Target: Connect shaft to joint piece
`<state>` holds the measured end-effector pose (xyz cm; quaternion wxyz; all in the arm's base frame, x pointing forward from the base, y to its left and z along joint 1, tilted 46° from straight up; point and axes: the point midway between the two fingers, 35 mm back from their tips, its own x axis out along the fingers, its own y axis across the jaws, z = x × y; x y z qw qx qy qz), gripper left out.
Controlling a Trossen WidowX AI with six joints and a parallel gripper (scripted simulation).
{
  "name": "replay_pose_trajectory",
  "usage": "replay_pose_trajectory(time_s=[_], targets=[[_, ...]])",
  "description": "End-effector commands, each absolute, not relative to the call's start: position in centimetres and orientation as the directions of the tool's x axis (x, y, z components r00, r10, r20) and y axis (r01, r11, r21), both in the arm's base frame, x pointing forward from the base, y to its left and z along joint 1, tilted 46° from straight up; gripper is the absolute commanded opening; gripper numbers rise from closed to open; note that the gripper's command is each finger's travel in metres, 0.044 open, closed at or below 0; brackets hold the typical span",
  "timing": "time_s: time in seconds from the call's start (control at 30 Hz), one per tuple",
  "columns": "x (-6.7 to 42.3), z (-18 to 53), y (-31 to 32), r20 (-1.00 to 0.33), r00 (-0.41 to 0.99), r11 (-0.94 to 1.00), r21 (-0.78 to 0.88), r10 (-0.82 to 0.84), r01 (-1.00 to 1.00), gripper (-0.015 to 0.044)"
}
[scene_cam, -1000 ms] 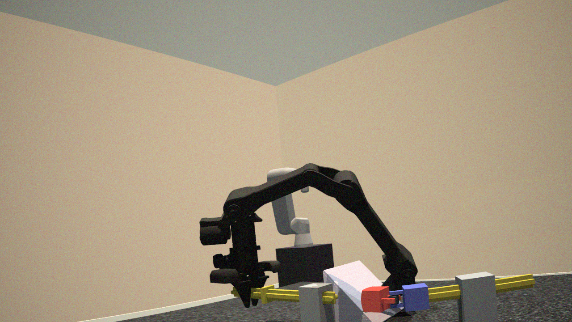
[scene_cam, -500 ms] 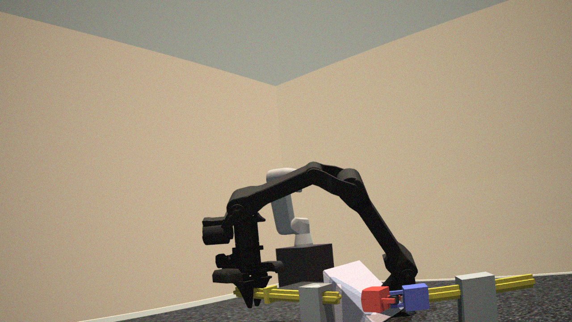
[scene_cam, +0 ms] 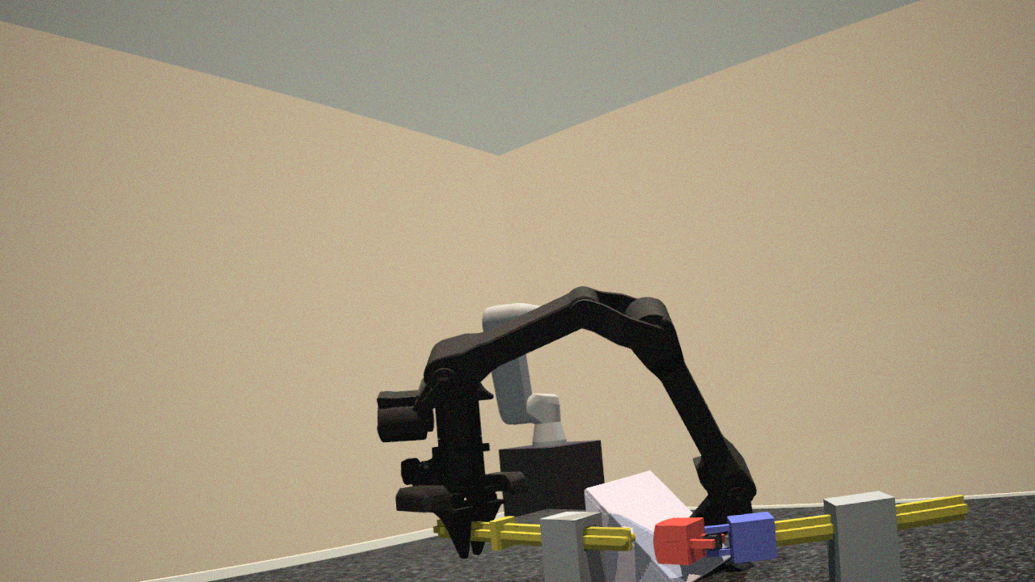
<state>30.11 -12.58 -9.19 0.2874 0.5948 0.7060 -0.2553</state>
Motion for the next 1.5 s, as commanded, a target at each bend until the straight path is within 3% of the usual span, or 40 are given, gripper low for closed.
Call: replay_pose_trajectory(time_s=[0.0,1.47], targets=[[30.0,-8.6,-12.0,-0.709,-0.124,0.158,-0.018,0.694,0.987,0.0000],[29.4,-4.3,-7.6,-0.706,-0.125,0.158,-0.019,0.697,0.987,0.0000]])
